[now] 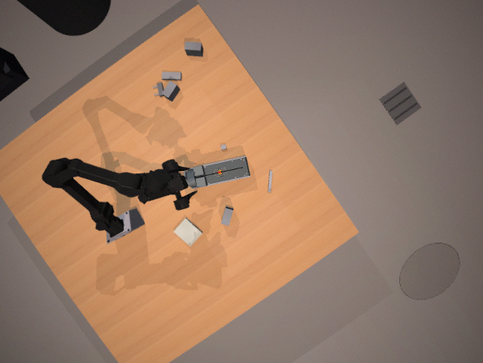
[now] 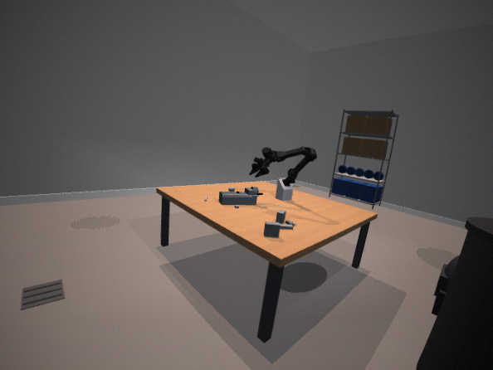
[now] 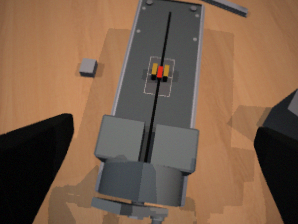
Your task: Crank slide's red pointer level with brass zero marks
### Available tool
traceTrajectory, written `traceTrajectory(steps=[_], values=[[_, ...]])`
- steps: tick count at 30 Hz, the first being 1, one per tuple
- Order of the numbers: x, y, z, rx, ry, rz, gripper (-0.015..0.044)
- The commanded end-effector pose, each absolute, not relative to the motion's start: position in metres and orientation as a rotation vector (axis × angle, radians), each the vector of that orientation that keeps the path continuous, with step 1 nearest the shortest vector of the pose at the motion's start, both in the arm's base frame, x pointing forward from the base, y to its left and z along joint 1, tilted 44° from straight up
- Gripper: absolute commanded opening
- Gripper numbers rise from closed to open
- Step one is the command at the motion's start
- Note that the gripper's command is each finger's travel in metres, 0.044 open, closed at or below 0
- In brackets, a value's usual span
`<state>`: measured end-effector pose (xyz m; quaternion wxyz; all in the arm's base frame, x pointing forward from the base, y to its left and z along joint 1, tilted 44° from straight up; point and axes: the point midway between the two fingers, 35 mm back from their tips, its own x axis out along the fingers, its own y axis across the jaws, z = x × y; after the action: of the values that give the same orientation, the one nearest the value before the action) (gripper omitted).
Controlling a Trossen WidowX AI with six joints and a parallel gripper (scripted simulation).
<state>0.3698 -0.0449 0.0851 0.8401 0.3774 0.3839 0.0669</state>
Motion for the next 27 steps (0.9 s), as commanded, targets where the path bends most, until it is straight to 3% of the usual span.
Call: traceTrajectory(steps=[1, 13, 27], values=[[0.388, -0.048, 0.082, 0.784, 0.799, 0.173, 0.044], [0.44, -0.06, 0.062, 0.755, 0.765, 0.259, 0.044], [0.442, -0.014, 0.014, 0.758, 0.763, 0.261, 0.044]])
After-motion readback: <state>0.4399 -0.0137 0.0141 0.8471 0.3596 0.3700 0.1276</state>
